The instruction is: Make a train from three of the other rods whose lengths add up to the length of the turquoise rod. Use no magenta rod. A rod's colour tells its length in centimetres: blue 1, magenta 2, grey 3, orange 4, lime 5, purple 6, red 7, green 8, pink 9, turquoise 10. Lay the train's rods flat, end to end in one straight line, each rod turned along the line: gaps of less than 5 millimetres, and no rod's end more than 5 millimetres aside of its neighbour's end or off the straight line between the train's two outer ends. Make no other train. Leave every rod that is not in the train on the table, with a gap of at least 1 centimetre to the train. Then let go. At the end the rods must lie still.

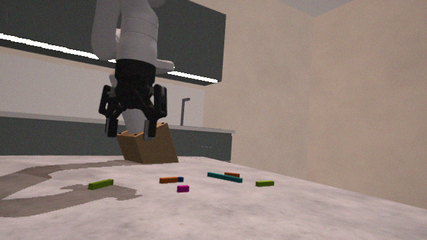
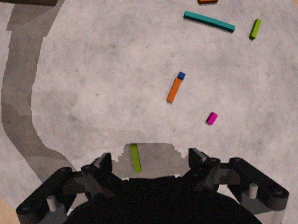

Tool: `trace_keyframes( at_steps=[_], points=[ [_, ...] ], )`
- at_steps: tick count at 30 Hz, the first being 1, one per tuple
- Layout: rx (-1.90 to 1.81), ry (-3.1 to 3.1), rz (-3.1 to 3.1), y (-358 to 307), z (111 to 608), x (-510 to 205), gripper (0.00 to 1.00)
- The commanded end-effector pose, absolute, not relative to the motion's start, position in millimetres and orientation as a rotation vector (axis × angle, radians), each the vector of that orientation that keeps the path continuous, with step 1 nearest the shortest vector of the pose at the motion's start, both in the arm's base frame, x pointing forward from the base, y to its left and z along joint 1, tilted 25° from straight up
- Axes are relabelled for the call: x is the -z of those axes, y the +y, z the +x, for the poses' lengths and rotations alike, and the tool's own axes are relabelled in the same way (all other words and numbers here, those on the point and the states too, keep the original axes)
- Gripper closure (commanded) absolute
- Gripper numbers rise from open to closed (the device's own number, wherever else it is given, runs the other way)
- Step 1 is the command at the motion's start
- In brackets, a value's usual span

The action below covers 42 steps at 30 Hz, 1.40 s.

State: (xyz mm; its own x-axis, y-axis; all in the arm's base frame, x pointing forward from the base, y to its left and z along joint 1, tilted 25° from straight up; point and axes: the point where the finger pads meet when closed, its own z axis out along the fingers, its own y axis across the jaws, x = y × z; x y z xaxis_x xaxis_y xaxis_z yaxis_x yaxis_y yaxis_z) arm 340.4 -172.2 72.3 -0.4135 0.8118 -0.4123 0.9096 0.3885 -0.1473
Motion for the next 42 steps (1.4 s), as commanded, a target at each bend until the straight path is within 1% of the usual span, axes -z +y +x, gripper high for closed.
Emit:
trace_keyframes(
  at_steps=[1,9,10,42],
  points=[
    [0.507,2.433,1.464,-194,336,-79,0.00],
    [0.523,2.489,1.382,-209,330,-83,0.00],
    [0.523,2.489,1.382,-209,330,-83,0.76],
    [0.521,2.476,1.401,-209,330,-83,0.76]
  ],
)
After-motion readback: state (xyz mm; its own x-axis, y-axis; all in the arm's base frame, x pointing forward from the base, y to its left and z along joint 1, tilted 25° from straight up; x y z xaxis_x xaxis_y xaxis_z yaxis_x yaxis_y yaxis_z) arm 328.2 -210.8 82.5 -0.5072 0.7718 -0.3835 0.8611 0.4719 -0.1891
